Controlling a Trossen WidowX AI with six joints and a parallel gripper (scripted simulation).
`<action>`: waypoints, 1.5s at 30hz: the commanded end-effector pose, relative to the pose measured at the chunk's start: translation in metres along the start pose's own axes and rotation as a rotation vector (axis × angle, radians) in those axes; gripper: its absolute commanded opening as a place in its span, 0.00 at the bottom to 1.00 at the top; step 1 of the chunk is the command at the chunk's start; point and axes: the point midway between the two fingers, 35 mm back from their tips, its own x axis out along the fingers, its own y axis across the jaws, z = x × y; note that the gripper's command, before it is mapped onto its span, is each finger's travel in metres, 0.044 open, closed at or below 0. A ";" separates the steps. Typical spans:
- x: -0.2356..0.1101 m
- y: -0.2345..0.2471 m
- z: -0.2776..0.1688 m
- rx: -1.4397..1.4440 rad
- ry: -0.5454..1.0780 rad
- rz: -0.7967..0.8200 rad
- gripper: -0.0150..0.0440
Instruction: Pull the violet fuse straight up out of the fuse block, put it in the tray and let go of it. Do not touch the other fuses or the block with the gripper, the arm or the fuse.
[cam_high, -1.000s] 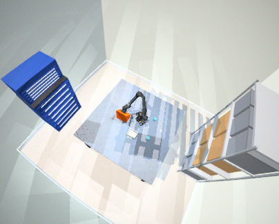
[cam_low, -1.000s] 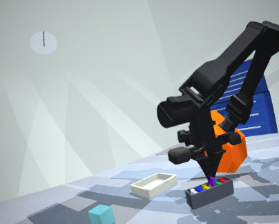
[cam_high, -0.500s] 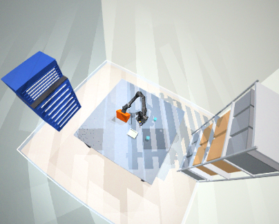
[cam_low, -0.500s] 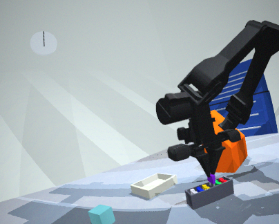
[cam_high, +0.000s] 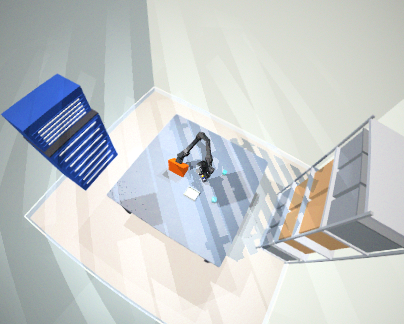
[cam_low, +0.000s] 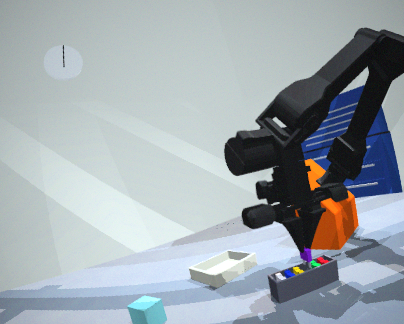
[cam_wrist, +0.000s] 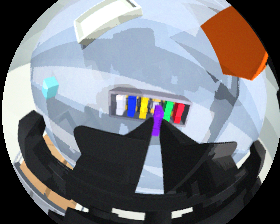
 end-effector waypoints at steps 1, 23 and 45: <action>-0.002 0.000 0.001 -0.004 -0.005 0.003 0.25; -0.028 0.019 0.014 -0.002 -0.012 0.010 0.25; -0.037 0.092 0.101 0.000 -0.027 0.024 0.25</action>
